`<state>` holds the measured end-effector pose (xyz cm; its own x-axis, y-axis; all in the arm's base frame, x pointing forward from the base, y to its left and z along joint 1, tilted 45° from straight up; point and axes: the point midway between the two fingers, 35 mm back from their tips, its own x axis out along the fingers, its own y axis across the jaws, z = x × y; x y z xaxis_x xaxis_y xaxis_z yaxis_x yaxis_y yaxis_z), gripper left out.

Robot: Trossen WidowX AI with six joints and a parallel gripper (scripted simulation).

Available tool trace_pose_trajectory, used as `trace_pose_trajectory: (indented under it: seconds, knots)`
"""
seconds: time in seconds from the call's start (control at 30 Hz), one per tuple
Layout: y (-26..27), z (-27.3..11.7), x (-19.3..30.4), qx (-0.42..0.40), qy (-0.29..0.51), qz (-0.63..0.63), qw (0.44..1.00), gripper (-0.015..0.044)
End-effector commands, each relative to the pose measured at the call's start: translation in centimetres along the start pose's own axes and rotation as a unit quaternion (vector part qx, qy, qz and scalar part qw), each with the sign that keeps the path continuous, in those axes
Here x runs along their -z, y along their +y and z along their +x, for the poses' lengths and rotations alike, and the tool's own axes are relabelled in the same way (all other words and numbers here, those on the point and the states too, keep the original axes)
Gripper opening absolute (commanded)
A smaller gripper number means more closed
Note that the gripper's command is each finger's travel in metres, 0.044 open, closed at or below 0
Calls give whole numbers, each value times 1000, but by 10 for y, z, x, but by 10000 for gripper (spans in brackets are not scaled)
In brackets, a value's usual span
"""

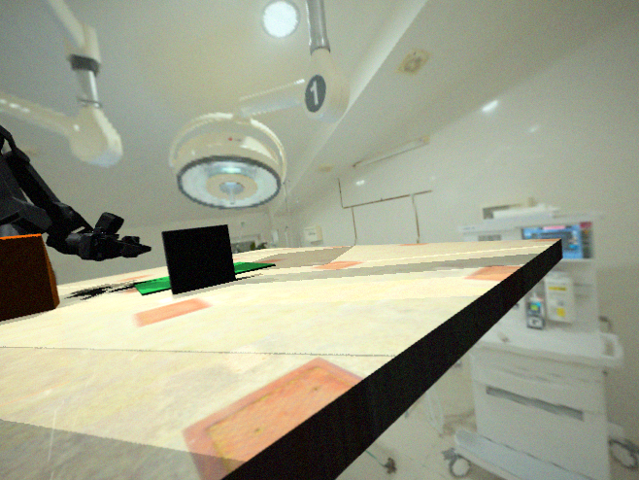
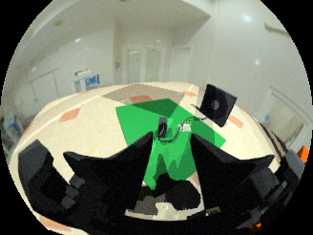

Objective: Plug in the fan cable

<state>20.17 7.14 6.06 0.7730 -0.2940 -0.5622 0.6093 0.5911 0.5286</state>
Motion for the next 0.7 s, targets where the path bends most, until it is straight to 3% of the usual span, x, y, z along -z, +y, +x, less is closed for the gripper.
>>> trace_pose_trajectory:
  seconds: [0.0, 0.2, 0.67]
  knots:
    - [-1, 2, -1, 21, 14, -22, 999, 298]
    - [-7, 9, -1, 67, 44, -68, 995, 440]
    - [-23, 19, 0, 154, 138, -153, 966, 440]
